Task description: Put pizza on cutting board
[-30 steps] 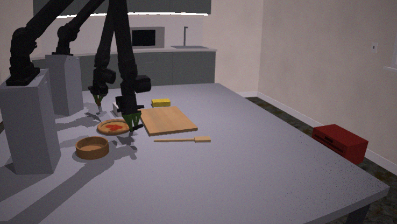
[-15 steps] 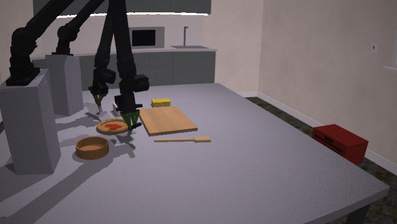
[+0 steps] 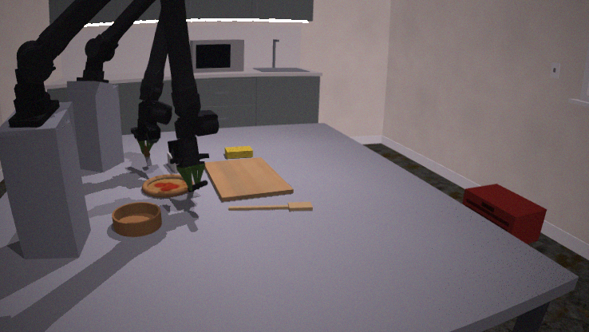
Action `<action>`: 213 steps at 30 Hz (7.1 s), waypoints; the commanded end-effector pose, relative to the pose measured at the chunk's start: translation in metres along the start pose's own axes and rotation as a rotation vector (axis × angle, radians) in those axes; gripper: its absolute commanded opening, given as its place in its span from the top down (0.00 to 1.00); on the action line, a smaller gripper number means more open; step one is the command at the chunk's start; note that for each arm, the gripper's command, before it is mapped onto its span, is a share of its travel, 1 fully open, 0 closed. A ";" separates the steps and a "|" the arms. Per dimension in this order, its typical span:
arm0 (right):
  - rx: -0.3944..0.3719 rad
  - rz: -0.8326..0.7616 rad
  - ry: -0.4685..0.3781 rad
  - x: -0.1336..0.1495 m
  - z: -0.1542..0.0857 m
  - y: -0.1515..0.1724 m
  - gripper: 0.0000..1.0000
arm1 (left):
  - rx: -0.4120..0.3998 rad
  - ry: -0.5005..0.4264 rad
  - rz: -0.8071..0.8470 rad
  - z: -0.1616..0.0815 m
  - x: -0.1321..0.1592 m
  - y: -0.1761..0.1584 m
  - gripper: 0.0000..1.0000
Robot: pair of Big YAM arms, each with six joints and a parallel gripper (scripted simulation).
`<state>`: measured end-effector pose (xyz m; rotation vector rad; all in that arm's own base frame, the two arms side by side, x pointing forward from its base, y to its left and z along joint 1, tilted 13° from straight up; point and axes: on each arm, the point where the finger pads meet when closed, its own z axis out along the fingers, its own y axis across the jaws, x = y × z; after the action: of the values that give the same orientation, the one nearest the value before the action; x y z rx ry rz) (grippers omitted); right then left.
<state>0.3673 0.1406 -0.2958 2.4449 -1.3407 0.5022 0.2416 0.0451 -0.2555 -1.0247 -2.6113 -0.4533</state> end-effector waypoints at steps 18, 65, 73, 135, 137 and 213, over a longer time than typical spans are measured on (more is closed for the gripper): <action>0.031 0.003 -0.016 -0.030 -0.017 -0.016 0.94 | -0.026 -0.044 0.001 -0.010 -0.015 0.010 0.94; 0.012 0.006 -0.010 -0.077 -0.018 -0.008 0.94 | -0.031 -0.050 0.000 -0.012 -0.018 0.011 0.94; 0.020 -0.007 -0.004 -0.086 -0.024 -0.010 0.94 | -0.031 -0.048 0.001 -0.012 -0.017 0.011 0.94; 0.045 0.000 -0.030 -0.122 -0.049 -0.017 0.94 | -0.015 -0.068 0.004 -0.011 0.002 0.008 0.94; 0.046 0.003 -0.060 -0.119 -0.052 -0.019 0.94 | -0.015 -0.085 0.002 -0.012 0.005 0.009 0.94; 0.063 0.018 -0.298 -0.112 -0.073 -0.025 0.94 | -0.013 -0.306 -0.007 -0.022 0.023 0.003 0.94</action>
<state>0.3063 0.2462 -0.2949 2.5944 -1.4497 0.1717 0.2300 0.0502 -0.2318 -1.1657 -2.8688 -0.3317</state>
